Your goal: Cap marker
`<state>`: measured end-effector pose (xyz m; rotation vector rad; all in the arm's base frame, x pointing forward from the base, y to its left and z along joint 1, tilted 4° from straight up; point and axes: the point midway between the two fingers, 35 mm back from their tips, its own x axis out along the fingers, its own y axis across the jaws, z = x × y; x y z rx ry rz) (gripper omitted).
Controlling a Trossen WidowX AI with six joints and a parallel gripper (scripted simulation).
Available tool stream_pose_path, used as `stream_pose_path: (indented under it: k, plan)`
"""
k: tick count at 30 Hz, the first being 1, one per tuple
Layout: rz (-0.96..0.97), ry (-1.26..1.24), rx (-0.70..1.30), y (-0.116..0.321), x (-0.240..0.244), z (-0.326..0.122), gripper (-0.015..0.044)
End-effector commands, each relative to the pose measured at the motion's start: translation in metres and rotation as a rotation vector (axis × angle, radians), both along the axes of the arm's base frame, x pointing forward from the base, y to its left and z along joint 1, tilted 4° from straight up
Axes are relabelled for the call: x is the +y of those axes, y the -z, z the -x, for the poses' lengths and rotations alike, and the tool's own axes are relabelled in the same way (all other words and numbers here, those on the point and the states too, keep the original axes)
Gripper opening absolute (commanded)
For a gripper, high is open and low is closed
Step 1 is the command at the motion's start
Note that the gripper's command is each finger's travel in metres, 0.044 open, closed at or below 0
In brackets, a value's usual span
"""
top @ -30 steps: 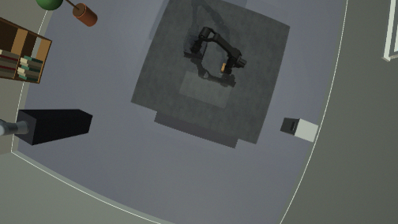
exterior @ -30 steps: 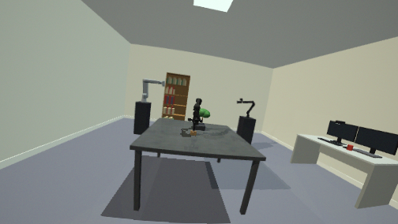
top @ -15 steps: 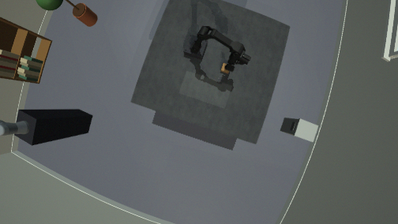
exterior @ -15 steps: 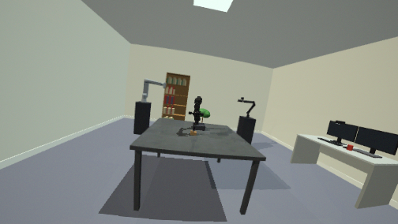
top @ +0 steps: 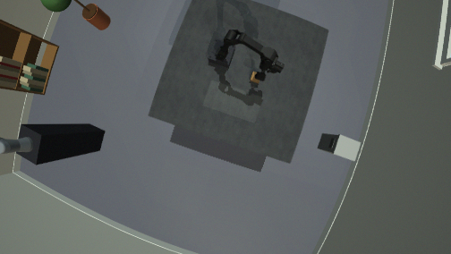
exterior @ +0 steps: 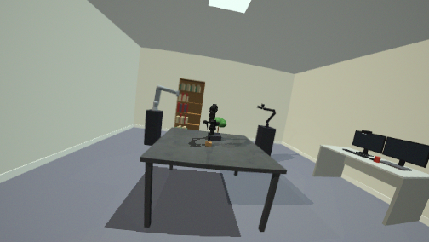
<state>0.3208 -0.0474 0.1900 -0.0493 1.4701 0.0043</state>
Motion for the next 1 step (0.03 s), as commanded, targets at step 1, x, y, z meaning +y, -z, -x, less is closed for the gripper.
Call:
stream_pose_path:
  k: [1]
  plan:
    - [0.001,0.004,-0.007,-0.0026,-0.0002,-0.0009,0.044]
